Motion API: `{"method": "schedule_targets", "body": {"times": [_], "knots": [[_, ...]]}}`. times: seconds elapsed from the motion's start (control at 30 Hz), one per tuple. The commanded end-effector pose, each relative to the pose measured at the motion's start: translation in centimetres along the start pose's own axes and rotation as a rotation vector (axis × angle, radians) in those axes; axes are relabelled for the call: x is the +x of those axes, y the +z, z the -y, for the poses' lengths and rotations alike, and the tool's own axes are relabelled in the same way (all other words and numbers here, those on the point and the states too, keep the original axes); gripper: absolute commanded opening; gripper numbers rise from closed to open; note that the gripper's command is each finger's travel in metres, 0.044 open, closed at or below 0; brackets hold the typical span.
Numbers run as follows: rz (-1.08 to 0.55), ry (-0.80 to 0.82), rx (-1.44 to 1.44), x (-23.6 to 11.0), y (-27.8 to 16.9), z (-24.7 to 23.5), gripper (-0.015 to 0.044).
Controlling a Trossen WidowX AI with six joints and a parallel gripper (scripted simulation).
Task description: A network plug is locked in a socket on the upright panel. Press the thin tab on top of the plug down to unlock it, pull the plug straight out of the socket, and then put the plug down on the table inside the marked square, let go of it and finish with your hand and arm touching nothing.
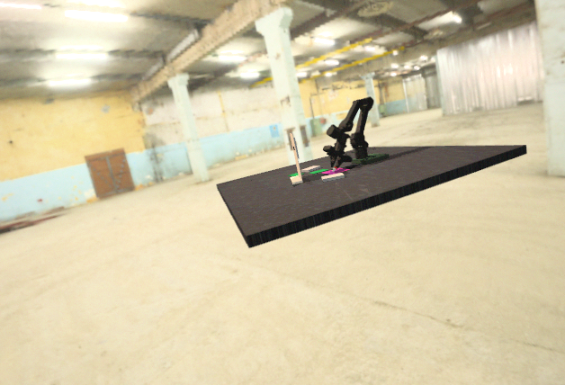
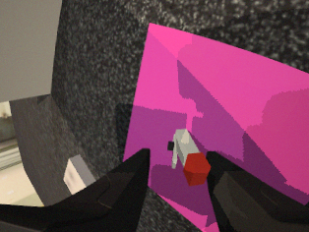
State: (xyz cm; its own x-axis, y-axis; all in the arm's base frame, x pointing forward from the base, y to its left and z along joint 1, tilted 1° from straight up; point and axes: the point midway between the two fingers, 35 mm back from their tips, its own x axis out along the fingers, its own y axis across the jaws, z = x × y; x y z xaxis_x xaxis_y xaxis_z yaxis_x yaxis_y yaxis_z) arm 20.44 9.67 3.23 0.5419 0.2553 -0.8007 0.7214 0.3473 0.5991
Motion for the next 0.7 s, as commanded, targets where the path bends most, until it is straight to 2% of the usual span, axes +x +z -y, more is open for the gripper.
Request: {"method": "schedule_targets", "body": {"times": [0.0, 0.67], "knots": [[0.000, 0.001, 0.000, -0.1, 0.0, -0.1, 0.0156], [-0.001, 0.000, 0.000, -1.7, -0.1, -0.2, 0.0156]]}}
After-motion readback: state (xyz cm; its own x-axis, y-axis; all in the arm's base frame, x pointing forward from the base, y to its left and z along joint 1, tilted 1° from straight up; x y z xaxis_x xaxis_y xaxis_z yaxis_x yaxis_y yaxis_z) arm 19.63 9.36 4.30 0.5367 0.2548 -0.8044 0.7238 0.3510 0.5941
